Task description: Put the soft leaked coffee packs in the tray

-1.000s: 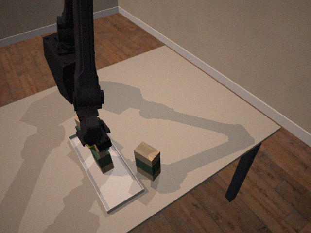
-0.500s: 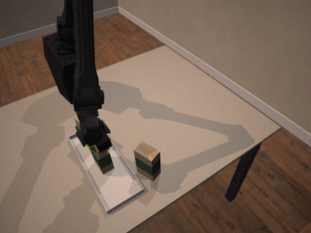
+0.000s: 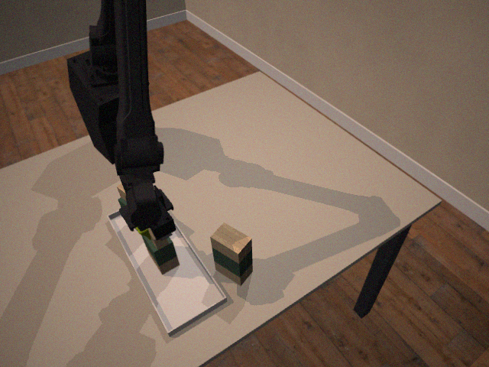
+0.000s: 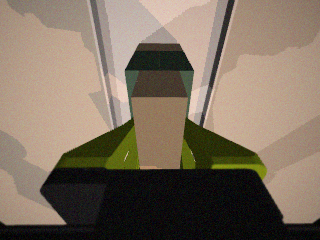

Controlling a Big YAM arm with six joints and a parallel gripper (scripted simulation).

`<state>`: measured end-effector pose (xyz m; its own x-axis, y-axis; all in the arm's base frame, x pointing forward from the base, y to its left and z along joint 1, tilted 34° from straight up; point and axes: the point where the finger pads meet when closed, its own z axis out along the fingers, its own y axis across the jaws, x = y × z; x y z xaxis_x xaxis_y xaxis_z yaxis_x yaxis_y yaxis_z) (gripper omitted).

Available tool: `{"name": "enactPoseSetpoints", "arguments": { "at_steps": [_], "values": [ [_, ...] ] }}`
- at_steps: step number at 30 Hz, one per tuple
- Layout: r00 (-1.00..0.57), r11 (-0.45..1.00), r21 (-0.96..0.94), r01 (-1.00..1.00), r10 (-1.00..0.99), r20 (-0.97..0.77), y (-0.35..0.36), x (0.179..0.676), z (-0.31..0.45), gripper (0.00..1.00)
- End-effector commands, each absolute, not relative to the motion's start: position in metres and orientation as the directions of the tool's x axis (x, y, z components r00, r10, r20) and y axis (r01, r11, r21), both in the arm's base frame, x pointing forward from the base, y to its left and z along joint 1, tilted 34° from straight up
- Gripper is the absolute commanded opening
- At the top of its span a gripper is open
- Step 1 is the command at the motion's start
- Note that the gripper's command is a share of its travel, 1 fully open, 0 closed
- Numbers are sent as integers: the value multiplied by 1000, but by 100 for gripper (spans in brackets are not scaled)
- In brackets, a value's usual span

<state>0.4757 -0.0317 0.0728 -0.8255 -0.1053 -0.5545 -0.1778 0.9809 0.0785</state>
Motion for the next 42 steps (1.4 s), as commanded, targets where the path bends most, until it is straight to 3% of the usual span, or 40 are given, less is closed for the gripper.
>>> {"name": "enactPoseSetpoints", "arguments": {
  "at_steps": [1,11,12,42],
  "values": [
    [-797,983,65,-170,-99,-596,-36,488,92,25],
    [-797,983,65,-170,-99,-596,-36,488,92,25],
    [-797,983,65,-170,-99,-596,-36,488,92,78],
    [-797,983,64,-171,-100,-596,-36,488,92,78]
  ]
}}
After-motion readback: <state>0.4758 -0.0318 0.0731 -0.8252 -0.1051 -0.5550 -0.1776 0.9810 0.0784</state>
